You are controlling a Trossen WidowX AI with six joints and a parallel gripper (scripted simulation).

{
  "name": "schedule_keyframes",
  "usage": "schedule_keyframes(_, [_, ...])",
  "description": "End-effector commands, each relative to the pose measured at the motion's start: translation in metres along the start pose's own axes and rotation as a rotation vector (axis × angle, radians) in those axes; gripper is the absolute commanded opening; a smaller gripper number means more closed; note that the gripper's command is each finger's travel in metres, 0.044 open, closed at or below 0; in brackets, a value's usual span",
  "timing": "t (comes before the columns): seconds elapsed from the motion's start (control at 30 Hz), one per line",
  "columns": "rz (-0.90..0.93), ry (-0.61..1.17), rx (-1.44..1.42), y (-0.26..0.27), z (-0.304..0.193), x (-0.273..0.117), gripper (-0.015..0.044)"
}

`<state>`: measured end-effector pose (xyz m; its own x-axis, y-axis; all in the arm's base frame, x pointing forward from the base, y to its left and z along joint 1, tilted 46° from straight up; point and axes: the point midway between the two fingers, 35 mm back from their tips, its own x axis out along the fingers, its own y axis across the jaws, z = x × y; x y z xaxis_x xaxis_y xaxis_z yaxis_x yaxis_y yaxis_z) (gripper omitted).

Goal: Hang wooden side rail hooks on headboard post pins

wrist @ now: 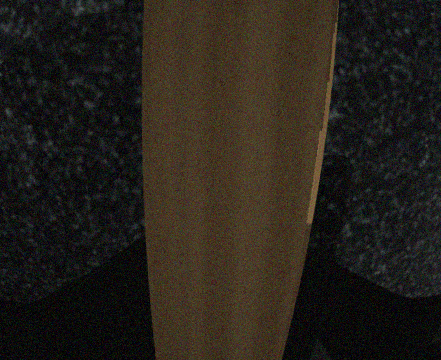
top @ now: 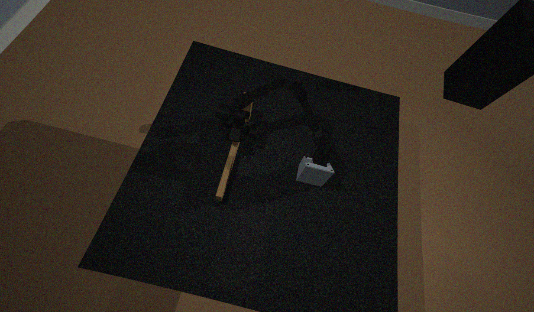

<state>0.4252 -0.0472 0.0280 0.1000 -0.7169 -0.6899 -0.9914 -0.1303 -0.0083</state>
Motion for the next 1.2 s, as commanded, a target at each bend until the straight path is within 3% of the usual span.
schedule_keyframes(0.0, [-0.012, 0.0, -0.013, -0.0016, 0.0017, -0.0072, 0.0])
schedule_keyframes(1.17, [-0.012, 0.0, -0.013, -0.0001, 0.0003, -0.0079, 0.0])
